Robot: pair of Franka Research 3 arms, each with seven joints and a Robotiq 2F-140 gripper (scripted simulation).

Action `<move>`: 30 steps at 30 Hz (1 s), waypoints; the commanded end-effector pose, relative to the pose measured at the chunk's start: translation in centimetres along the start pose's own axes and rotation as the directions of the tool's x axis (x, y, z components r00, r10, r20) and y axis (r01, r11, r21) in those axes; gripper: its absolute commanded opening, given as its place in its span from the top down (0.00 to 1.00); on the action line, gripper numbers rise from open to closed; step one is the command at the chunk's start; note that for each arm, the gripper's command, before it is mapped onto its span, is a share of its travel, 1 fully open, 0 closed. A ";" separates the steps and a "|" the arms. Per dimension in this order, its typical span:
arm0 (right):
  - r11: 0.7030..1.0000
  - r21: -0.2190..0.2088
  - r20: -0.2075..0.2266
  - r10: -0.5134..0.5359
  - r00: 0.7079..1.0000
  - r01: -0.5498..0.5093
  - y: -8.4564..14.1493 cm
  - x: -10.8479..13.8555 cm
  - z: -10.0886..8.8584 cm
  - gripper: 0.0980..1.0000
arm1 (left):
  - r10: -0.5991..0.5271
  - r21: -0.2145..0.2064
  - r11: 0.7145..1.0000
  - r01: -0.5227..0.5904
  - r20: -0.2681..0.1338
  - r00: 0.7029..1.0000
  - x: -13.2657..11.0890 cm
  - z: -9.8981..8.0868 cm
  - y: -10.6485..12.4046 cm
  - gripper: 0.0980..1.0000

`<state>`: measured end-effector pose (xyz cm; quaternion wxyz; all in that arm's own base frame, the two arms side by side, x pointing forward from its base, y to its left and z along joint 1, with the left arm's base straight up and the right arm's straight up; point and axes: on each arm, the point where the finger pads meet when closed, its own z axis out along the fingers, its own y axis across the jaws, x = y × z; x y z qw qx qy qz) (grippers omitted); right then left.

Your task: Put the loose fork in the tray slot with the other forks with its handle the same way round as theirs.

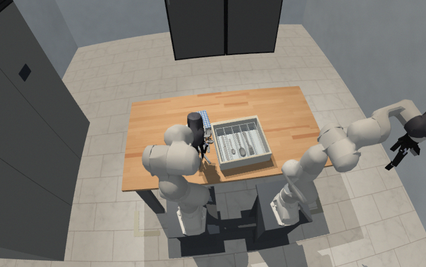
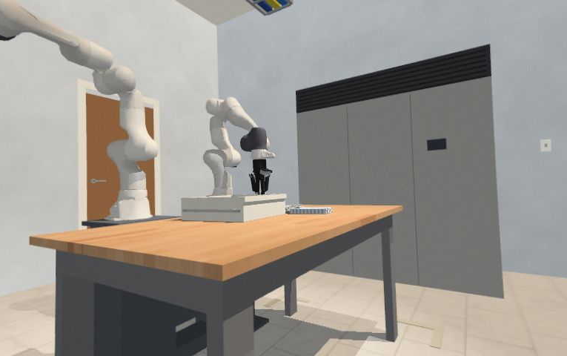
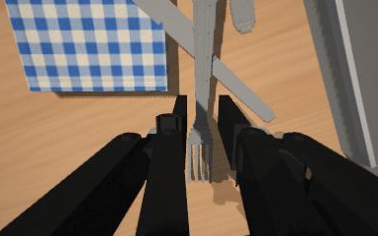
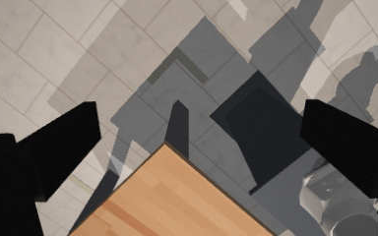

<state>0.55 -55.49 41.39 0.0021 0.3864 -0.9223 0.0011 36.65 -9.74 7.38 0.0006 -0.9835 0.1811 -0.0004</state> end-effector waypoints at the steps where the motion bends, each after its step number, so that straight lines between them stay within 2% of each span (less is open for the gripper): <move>1: 1.000 0.000 0.005 -0.001 1.000 0.001 0.1 0.0 0.1 0.00 | 0.002 -0.001 1.000 -0.002 0.001 1.000 0.0 0.1 0.0 0.83; 15: 1.000 0.000 0.005 -0.001 1.000 0.001 0.1 0.0 0.1 0.00 | 0.002 -0.001 1.000 -0.002 0.001 1.000 0.0 0.3 0.0 0.83; 30: 1.000 0.000 0.005 -0.001 1.000 0.001 0.1 0.0 0.1 0.00 | 0.002 -0.001 1.000 -0.002 0.001 1.000 0.0 1.6 0.0 0.83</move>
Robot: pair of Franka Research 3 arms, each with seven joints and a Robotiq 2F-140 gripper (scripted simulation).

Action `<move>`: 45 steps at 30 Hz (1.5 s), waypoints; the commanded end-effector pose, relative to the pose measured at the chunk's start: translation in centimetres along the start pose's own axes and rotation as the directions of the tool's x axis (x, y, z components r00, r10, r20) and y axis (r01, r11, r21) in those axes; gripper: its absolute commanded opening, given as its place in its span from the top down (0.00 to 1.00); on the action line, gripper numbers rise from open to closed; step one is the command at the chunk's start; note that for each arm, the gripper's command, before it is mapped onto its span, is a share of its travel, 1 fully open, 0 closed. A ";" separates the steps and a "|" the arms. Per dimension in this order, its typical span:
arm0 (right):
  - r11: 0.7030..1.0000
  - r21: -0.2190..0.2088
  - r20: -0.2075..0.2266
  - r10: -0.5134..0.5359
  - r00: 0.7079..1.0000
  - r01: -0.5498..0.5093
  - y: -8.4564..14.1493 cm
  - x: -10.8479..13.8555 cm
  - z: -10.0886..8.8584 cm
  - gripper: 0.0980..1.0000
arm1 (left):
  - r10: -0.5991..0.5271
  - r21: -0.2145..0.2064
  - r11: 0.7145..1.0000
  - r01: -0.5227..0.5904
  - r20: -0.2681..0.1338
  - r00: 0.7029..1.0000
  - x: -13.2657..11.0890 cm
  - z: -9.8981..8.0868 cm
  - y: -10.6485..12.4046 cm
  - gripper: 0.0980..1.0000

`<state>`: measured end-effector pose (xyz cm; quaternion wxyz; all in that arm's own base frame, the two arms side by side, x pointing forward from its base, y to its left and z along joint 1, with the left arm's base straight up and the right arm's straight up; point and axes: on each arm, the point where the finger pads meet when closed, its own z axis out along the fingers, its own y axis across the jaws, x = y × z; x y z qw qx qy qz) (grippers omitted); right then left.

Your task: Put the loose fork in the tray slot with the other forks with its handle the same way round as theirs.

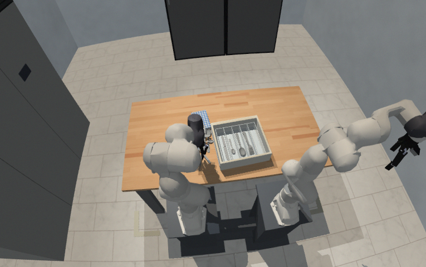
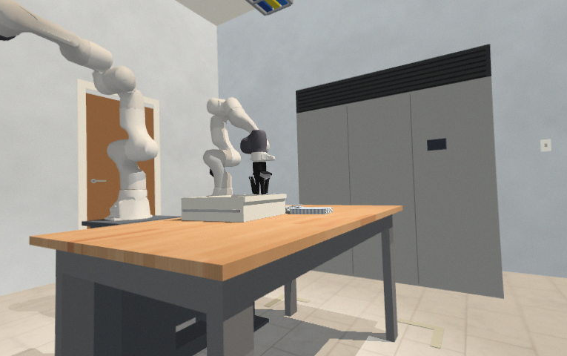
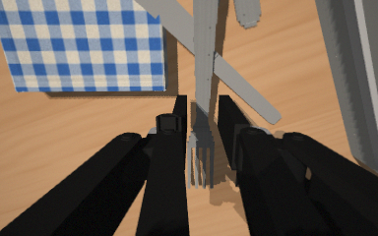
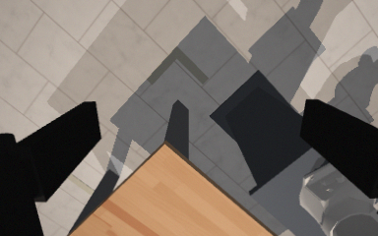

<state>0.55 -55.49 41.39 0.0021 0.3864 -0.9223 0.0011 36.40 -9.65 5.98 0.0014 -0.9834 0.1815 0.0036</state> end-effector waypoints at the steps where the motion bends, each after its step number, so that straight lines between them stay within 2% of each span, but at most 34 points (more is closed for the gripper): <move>1: 1.000 0.000 0.005 -0.001 1.000 0.001 0.1 0.0 0.1 0.00 | 0.001 -0.002 1.000 -0.001 -0.008 1.000 0.2 0.3 0.0 0.83; 14: 1.000 0.000 0.005 -0.001 1.000 0.001 0.1 0.0 0.1 0.00 | 0.001 -0.002 1.000 -0.001 -0.008 1.000 0.2 1.5 0.0 0.83; 42: 1.000 0.000 0.005 -0.001 1.000 0.001 0.1 0.0 0.1 0.00 | 0.001 -0.002 1.000 -0.001 -0.008 1.000 0.2 1.7 0.0 0.83; 43: 1.000 0.000 0.005 -0.001 1.000 0.001 0.1 0.0 0.1 0.00 | 0.001 -0.002 1.000 -0.001 -0.008 1.000 0.2 1.7 0.0 0.98; 45: 1.000 0.000 0.005 -0.001 1.000 0.001 0.1 0.0 0.1 0.00 | 0.001 -0.002 1.000 -0.001 -0.008 1.000 0.2 1.7 0.0 0.98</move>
